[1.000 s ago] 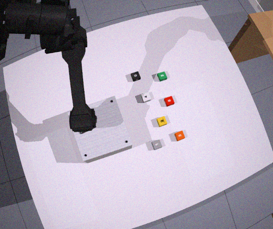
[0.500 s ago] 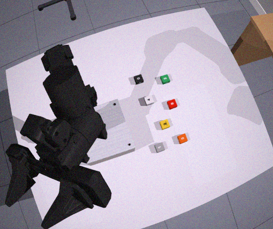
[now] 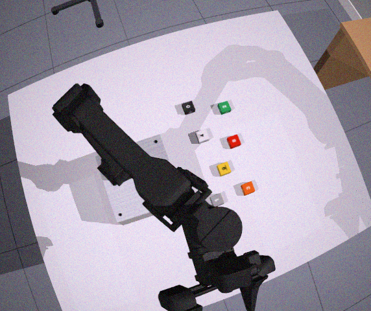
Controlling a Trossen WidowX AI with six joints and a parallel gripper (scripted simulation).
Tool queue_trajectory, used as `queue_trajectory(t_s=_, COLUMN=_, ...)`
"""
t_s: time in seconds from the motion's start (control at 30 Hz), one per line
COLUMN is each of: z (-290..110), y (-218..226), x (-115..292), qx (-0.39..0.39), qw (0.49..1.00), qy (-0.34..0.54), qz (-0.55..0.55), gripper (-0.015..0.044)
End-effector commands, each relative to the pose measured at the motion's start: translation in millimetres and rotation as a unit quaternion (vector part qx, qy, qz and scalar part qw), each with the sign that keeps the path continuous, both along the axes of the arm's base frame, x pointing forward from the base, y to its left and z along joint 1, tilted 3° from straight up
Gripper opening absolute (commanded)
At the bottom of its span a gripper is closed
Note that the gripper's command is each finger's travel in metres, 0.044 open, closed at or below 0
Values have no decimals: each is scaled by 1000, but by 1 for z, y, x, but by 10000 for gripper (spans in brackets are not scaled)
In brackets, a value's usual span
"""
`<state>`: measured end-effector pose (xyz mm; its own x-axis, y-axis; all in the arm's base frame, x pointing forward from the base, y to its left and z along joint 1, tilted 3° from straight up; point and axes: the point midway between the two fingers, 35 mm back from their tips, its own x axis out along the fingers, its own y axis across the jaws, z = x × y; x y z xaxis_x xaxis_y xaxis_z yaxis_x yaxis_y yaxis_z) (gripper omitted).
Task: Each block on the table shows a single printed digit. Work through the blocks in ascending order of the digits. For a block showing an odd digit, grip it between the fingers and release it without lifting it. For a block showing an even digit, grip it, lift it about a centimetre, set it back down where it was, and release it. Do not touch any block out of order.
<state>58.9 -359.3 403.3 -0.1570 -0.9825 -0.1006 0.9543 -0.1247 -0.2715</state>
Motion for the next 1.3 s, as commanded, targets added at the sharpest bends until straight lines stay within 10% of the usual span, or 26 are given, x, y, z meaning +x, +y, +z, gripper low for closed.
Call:
queue_trajectory(t_s=0.0, z=-62, y=-5, x=48, qx=103, qw=989, qy=61, qz=87, gripper=400)
queue_trajectory(t_s=0.3, z=-214, y=52, x=141, qx=340, qw=867, qy=208, qz=300, gripper=400)
queue_trajectory(t_s=0.6, z=-334, y=185, x=162, qx=548, qw=610, qy=331, qz=467, gripper=400)
queue_trajectory(t_s=1.27, z=-335, y=188, x=161, qx=551, qw=604, qy=333, qz=469, gripper=400)
